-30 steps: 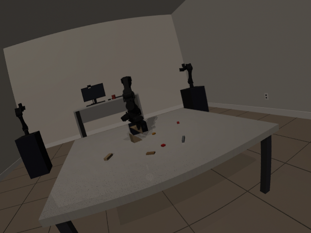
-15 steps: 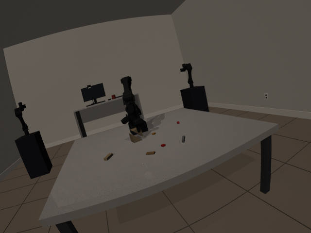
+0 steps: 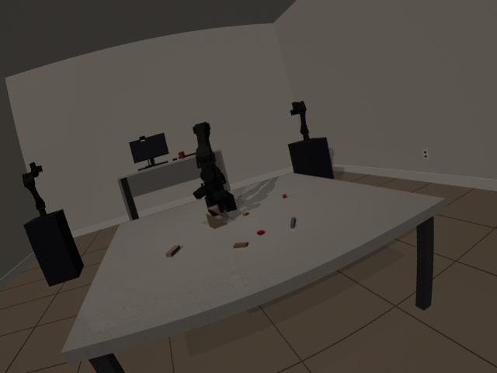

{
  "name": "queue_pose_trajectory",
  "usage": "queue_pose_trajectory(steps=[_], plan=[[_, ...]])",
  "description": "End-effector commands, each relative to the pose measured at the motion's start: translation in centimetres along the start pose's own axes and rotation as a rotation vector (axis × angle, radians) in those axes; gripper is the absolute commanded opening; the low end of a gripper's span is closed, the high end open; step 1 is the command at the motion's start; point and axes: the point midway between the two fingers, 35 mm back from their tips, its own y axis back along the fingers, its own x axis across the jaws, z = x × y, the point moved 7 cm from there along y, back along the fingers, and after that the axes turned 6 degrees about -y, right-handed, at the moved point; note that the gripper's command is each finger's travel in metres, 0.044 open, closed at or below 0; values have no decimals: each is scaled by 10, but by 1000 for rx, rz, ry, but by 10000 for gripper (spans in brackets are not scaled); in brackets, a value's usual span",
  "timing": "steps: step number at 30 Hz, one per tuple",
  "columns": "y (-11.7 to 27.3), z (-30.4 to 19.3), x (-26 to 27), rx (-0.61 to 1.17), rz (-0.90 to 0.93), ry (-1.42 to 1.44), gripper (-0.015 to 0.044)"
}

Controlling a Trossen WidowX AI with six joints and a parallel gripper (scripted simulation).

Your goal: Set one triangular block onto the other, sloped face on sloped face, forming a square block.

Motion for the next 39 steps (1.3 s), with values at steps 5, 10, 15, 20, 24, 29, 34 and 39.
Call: queue_pose_trajectory(steps=[5, 10, 15, 20, 24, 29, 34, 39], plan=[[-4, 2, 0, -6, -2, 5, 0], [-8, 4, 1, -6, -2, 5, 0], [-11, 5, 1, -6, -2, 4, 0], [-14, 6, 1, -6, -3, 4, 0], [-16, 7, 1, -7, -4, 3, 0], [-19, 8, 1, -7, -5, 2, 0], [-19, 9, 1, -7, -5, 2, 0], [-19, 9, 1, -7, -6, 3, 0]])
